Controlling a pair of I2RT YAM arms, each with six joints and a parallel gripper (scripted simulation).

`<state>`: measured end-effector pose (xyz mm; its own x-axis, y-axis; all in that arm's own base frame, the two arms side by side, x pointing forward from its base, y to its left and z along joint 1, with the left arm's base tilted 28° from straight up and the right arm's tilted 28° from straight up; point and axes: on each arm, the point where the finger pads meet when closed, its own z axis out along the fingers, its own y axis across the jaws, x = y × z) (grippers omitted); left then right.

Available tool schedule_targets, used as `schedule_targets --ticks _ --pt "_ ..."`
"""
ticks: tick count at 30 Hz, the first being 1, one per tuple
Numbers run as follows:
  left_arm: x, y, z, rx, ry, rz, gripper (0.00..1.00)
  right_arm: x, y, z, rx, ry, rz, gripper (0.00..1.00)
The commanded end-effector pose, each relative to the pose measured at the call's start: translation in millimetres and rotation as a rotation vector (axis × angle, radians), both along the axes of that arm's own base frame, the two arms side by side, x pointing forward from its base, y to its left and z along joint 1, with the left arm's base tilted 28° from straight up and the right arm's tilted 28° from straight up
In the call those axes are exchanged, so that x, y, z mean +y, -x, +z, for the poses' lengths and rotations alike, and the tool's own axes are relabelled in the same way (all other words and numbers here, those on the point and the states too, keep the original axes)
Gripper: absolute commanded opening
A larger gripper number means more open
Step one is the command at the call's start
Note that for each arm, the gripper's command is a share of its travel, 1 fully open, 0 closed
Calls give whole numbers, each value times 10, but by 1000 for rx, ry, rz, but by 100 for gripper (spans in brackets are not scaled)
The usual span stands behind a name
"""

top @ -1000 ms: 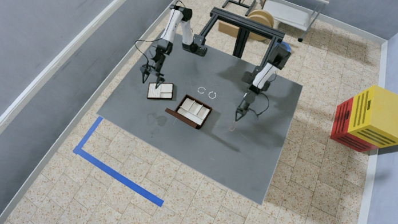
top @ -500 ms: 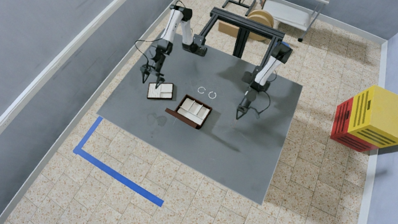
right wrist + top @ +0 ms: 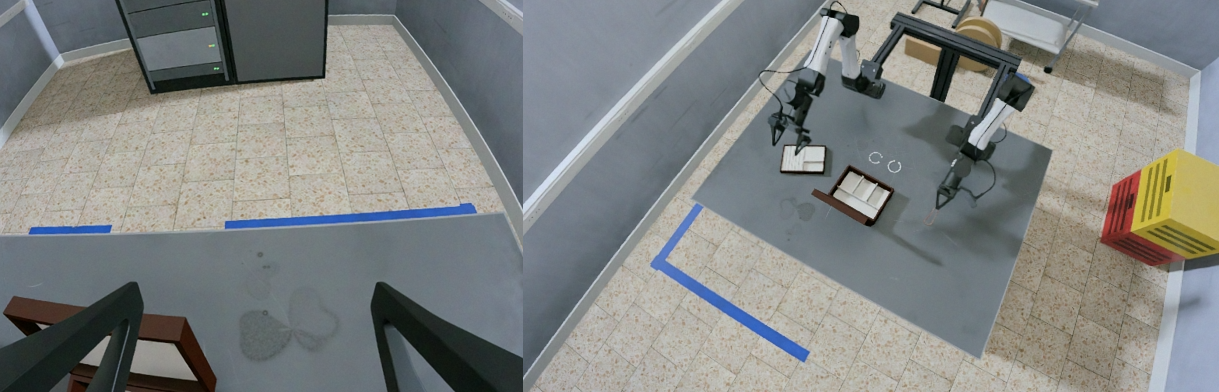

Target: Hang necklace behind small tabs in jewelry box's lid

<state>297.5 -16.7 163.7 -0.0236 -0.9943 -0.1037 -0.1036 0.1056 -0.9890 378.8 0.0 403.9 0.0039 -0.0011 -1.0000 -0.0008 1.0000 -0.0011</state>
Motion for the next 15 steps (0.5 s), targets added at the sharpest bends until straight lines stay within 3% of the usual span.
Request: schedule_targets --ticks 1,8,15 --pt "-21 -52 227 -61 0 -12 3 43 84 209 -53 -4 8 100" --pt "-28 -26 294 -77 0 -4 3 43 84 209 -53 -4 8 100" --pt "-8 90 228 22 0 16 3 43 84 209 -53 -4 8 100"
